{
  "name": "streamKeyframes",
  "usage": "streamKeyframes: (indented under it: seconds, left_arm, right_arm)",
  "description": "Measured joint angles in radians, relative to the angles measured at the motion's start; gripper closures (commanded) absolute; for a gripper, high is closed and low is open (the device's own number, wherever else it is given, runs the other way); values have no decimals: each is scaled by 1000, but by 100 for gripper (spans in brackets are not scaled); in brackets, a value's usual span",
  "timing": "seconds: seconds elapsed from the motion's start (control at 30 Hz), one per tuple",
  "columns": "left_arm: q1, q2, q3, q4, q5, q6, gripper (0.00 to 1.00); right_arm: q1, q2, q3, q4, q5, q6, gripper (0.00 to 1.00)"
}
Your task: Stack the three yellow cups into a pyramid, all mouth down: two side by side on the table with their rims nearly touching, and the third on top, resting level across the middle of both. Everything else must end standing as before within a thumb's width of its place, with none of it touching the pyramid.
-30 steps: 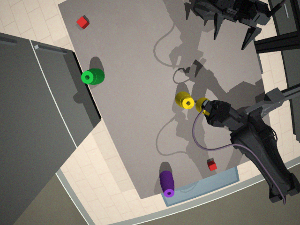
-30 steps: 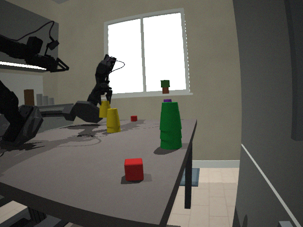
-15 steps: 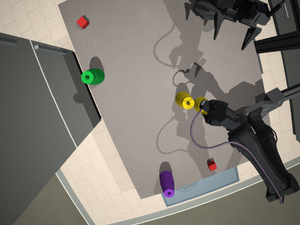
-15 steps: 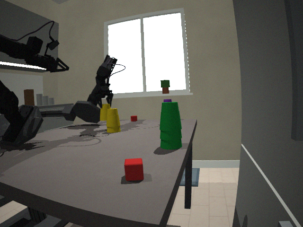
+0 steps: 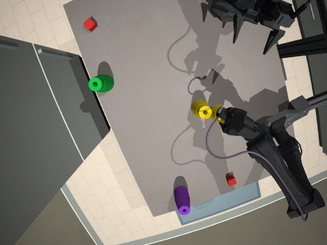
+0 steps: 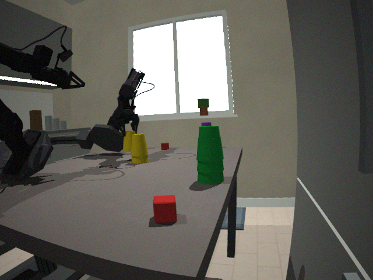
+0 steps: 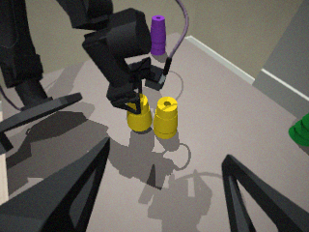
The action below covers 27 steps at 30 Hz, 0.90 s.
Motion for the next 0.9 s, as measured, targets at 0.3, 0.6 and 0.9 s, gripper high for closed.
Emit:
streamKeyframes:
  seconds: [0.3, 0.6, 0.9]
  left_arm:
    - [10, 0, -15, 24, -2, 8, 100]
    - [14, 0, -24, 42, -3, 15, 100]
    - [19, 15, -34, 59, -5, 21, 100]
  right_arm:
    - [0, 0, 0, 0, 0, 0, 0]
    - [0, 0, 0, 0, 0, 0, 0]
    - [0, 0, 0, 0, 0, 0, 0]
